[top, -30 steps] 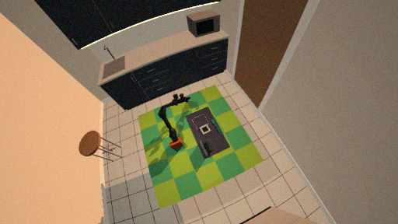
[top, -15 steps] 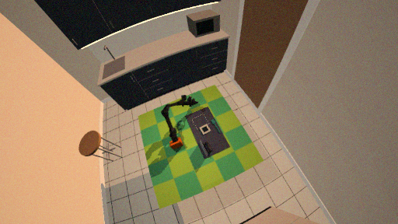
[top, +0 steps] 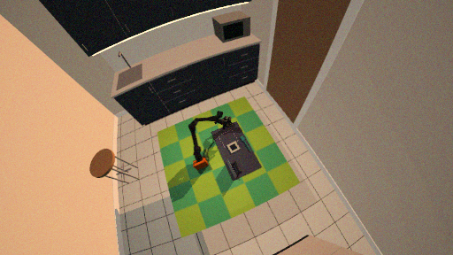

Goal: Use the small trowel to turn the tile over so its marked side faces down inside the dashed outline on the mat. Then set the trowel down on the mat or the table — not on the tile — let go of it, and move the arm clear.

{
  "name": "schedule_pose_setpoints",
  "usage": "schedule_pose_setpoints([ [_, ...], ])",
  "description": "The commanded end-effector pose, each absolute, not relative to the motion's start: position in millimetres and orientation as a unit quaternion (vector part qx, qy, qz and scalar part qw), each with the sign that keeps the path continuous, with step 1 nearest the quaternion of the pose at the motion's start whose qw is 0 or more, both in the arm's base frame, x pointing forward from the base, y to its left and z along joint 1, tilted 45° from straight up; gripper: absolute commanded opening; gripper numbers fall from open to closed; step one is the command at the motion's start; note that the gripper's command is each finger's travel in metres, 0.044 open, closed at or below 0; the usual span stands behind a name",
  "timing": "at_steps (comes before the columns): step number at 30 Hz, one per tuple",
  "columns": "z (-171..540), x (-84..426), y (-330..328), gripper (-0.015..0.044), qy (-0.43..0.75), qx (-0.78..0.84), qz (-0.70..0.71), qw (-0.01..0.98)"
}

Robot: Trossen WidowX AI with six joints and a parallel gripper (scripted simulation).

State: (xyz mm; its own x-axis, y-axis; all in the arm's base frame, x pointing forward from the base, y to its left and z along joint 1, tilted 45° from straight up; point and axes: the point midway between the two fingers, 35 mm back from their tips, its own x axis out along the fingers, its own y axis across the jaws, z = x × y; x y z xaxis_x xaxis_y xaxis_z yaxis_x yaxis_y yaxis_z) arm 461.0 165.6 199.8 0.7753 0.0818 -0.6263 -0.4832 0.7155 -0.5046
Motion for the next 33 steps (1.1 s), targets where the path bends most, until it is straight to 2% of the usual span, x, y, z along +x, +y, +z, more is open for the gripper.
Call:
schedule_pose_setpoints([
  [1,173.0,466.2,147.5,0.01,0.328,-0.373,0.183,0.848],
  [18,55.4,457.0,55.0,0.01,0.44,-0.449,0.358,0.69],
  [33,-26.6,413.1,-32.1,0.01,0.413,-0.398,0.561,0.597],
])
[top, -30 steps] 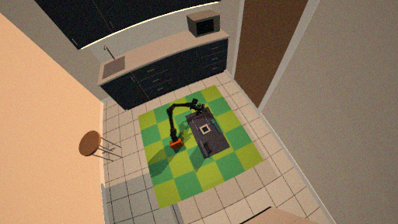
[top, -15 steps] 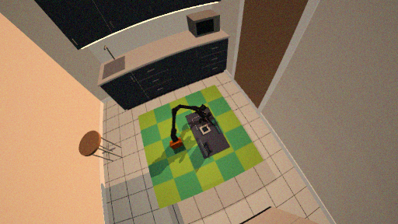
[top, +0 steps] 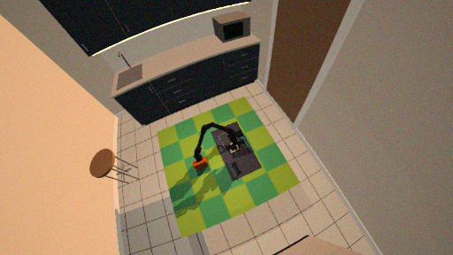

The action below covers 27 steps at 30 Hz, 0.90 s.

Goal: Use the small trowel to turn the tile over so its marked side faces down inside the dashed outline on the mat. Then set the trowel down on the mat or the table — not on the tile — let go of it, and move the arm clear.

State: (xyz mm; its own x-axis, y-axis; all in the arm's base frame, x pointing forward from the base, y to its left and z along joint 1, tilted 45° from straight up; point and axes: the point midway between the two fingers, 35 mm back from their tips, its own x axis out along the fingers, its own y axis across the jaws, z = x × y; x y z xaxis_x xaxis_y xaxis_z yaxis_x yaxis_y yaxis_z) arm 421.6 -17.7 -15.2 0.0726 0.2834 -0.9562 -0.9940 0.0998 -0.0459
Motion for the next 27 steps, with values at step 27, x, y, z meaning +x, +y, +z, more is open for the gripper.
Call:
schedule_pose_setpoints([
  [27,-74.8,350.7,-99.2,0.01,0.255,-0.299,0.671,0.629],
])
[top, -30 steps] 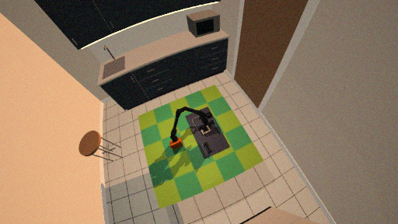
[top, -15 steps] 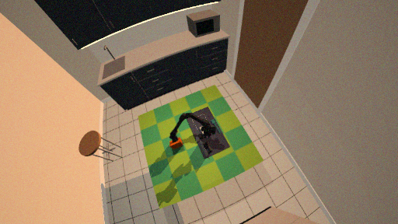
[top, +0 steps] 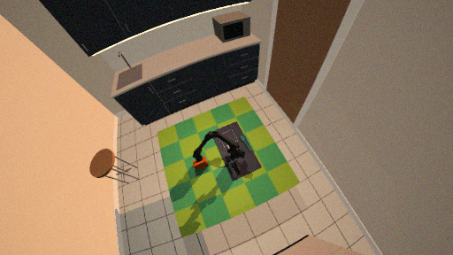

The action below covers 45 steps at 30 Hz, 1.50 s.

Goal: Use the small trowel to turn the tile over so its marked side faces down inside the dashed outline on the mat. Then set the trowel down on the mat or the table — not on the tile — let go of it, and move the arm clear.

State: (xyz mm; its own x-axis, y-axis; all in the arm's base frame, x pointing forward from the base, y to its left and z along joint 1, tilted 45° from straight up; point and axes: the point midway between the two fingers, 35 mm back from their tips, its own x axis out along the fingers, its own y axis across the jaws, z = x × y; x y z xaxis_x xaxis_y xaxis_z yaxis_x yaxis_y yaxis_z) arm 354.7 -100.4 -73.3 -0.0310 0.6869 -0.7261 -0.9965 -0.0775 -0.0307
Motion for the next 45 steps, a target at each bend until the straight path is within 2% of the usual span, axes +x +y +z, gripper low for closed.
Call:
schedule_pose_setpoints([
  [1,-75.4,349.3,-98.9,0.01,0.255,-0.299,0.671,0.629],
  [45,-89.9,281.9,-92.9,0.01,0.257,-0.298,0.672,0.628],
])
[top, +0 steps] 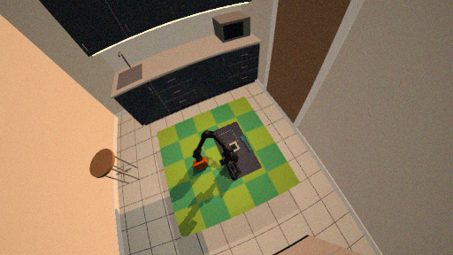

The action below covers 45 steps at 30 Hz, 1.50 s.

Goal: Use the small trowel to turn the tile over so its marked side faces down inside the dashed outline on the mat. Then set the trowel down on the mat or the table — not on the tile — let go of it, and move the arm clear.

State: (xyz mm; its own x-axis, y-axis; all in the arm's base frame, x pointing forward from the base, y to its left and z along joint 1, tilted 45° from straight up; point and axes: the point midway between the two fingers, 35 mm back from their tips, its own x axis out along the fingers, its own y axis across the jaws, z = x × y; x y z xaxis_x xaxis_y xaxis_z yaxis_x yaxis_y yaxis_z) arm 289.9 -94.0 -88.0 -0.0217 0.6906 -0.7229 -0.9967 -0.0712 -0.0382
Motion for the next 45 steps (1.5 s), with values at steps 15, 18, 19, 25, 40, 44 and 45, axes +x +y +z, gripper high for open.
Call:
schedule_pose_setpoints([
  [15,-91.0,254.1,-95.3,0.01,0.257,-0.297,0.672,0.628],
  [18,-91.3,247.9,-95.8,0.01,0.257,-0.297,0.672,0.628],
  [19,-91.4,245.7,-96.0,0.01,0.257,-0.297,0.672,0.628],
  [25,-91.8,232.8,-97.1,0.01,0.258,-0.297,0.672,0.628],
  [40,-91.5,229.5,-98.2,0.01,0.26,-0.294,0.672,0.629],
  [44,-89.5,243.4,-100.8,0.01,0.26,-0.295,0.671,0.628],
  [45,-88.8,247.6,-101.4,0.01,0.26,-0.295,0.671,0.628],
])
